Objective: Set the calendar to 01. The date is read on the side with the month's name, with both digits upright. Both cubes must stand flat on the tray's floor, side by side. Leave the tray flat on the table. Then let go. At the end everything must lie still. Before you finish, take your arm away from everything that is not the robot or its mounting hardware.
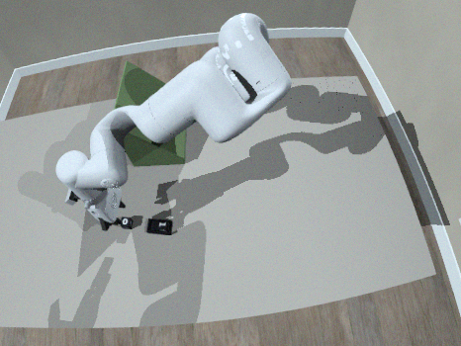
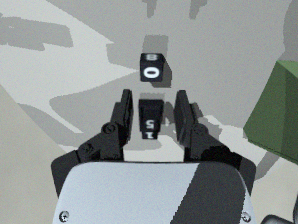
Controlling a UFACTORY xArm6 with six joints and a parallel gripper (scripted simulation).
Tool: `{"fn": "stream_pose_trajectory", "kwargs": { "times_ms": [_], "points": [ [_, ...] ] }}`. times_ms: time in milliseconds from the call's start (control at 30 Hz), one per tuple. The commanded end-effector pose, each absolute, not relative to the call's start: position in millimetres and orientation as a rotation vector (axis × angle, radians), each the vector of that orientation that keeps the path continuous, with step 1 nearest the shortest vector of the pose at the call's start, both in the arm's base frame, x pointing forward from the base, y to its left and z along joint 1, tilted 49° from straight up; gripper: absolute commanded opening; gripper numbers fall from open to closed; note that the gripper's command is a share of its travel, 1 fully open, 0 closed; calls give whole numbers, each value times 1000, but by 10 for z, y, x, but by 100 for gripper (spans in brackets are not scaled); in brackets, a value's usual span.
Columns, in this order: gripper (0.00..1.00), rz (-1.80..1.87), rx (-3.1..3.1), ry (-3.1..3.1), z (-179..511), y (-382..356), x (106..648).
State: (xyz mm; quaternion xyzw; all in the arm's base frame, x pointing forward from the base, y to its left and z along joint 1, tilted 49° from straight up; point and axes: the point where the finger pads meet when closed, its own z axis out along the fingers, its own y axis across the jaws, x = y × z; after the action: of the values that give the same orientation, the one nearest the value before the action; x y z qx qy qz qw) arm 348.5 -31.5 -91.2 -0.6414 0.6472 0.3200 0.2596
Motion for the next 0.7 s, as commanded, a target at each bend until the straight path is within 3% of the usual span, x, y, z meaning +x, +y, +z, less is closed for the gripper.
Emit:
{"fn": "stream_pose_trajectory", "kwargs": {
  "times_ms": [0,667],
  "points": [
    [47,862,-1738,1754,-916,-317,3497],
    [47,862,-1738,1754,-1070,-144,3486]
  ]
}}
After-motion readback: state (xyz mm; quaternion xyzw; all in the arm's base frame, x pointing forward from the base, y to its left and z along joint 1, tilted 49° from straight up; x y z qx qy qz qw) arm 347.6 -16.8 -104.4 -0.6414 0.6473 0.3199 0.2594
